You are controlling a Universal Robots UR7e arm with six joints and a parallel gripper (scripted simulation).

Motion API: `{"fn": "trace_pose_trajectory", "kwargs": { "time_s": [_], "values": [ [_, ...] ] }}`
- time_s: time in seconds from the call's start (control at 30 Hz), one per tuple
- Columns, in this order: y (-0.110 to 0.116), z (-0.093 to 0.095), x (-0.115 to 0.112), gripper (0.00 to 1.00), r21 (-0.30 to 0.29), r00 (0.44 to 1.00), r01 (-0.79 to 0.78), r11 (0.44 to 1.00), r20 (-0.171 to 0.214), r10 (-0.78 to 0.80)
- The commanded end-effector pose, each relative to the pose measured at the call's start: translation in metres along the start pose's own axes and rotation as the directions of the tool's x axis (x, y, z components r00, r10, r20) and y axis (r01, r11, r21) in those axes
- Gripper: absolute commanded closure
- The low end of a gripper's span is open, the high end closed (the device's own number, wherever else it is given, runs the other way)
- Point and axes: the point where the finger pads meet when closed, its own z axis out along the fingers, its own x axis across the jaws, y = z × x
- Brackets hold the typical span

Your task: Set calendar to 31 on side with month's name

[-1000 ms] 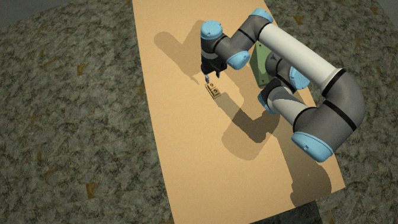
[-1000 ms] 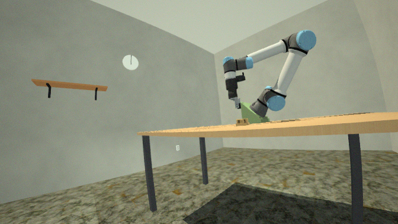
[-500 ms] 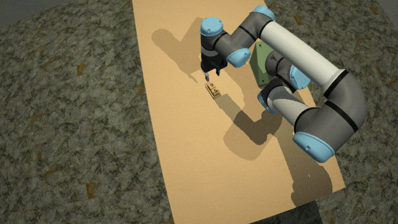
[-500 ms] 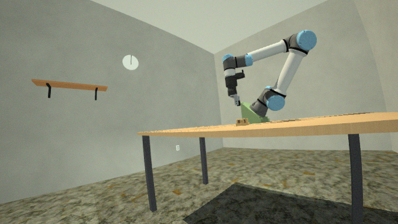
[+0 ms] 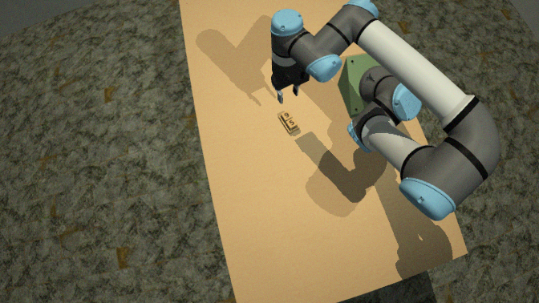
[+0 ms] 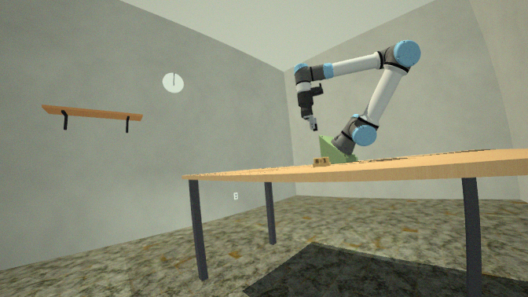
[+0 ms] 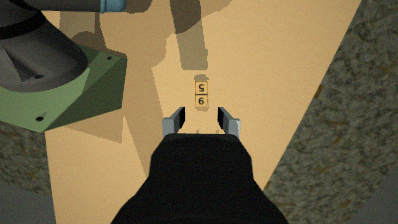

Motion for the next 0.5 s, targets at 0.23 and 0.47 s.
{"fn": "trace_pose_trajectory", "kwargs": {
  "time_s": [0.23,0.47],
  "values": [
    [-0.0004,-0.0080,-0.0003,0.00,0.003,1.000,0.000,1.000,0.002,0.000],
    [-0.0005,-0.0077,-0.0004,0.00,0.003,1.000,0.000,1.000,0.002,0.000]
  ]
}}
